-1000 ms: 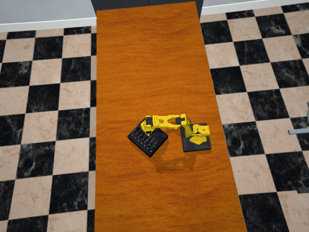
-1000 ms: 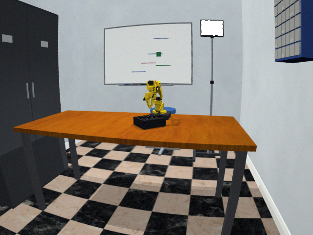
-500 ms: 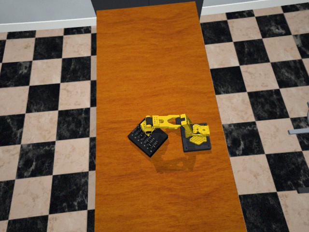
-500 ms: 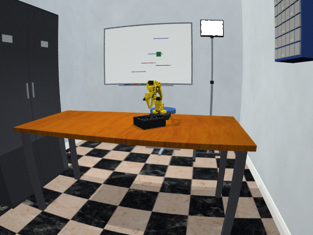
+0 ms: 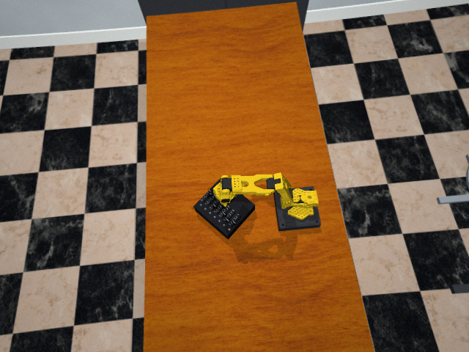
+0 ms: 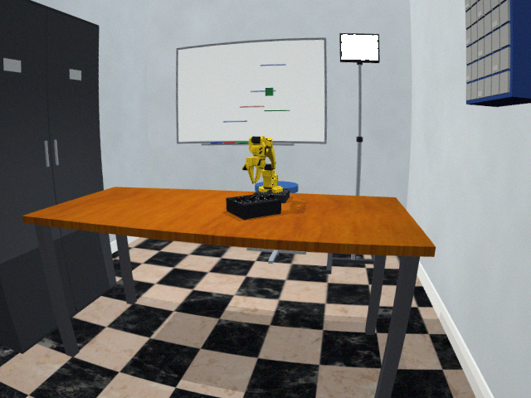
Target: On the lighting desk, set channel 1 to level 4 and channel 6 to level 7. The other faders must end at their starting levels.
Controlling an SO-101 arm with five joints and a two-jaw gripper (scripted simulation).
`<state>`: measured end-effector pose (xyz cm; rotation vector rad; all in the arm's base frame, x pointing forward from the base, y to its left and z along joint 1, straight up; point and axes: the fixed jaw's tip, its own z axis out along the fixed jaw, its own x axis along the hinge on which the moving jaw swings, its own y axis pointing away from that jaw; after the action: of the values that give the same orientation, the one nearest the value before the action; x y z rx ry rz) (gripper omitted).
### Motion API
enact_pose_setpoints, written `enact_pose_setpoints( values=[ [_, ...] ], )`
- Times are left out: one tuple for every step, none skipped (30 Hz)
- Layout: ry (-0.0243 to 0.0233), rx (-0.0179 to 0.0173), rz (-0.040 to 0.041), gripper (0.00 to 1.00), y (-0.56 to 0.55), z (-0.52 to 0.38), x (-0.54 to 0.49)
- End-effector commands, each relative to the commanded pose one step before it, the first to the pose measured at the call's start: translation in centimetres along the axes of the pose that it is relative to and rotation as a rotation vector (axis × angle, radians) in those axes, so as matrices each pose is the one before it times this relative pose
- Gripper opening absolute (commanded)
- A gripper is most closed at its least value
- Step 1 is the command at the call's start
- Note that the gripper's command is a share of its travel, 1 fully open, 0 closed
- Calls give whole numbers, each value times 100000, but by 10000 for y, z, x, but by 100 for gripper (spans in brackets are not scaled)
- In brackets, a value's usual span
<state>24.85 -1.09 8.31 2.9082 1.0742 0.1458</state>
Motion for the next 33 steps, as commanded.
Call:
enact_pose_setpoints(
  values=[
    [-1568, 1687, -3007, 0, -3966, 2354, -540],
    [-150, 135, -1335, 0, -599, -283, -725],
    [-181, 168, -1629, 0, -752, -334, -881],
    [-207, 201, -1910, 0, -909, -379, -1022],
    [-231, 234, -2169, 0, -1070, -411, -1150],
    [-248, 264, -2397, 0, -1228, -433, -1252],
    [-261, 293, -2588, 0, -1380, -439, -1331],
    [-266, 316, -2736, 0, -1519, -434, -1377],
    [-267, 337, -2837, 0, -1640, -414, -1396],
    [-260, 351, -2888, 0, -1736, -387, -1380],
    [0, 0, 0, 0, 0, 0, 0],
    [0, 0, 0, 0, 0, 0, 0],
    [-250, 360, -2888, 0, -1803, -348, -1339],
    [-234, 360, -2837, 0, -1834, -306, -1269],
    [-215, 354, -2736, 0, -1827, -259, -1180],
    [-193, 340, -2588, 0, -1779, -214, -1071],
    [-171, 321, -2397, 0, -1692, -169, -953],
    [-147, 293, -2169, 0, -1565, -131, -826],
    [-124, 262, -1910, 0, -1406, -95, -700],
    [-101, 224, -1629, 0, -1217, -69, -573],
    [-80, 186, -1335, 0, -1012, -45, -455],
    [-60, 145, -1039, 0, -795, -30, -343],
    [-43, 106, -754, 0, -582, -18, -244],
    [-27, 69, -494, 0, -382, -11, -156],
    [-15, 39, -273, 0, -213, -5, -86],
    [-6, 15, -108, 0, -83, -3, -33],
    [-1, 3, -16, 0, -13, 0, -6],
    [0, 0, 0, 0, 0, 0, 0],
    [0, 0, 0, 0, 0, 0, 0],
    [0, -1, 0, 0, 0, -1, 1],
    [0, 1, 0, 0, 0, 1, -1],
    [0, -1, 0, 0, 0, -1, 1],
    [0, 1, 0, 0, 0, 1, -1]
  ],
)
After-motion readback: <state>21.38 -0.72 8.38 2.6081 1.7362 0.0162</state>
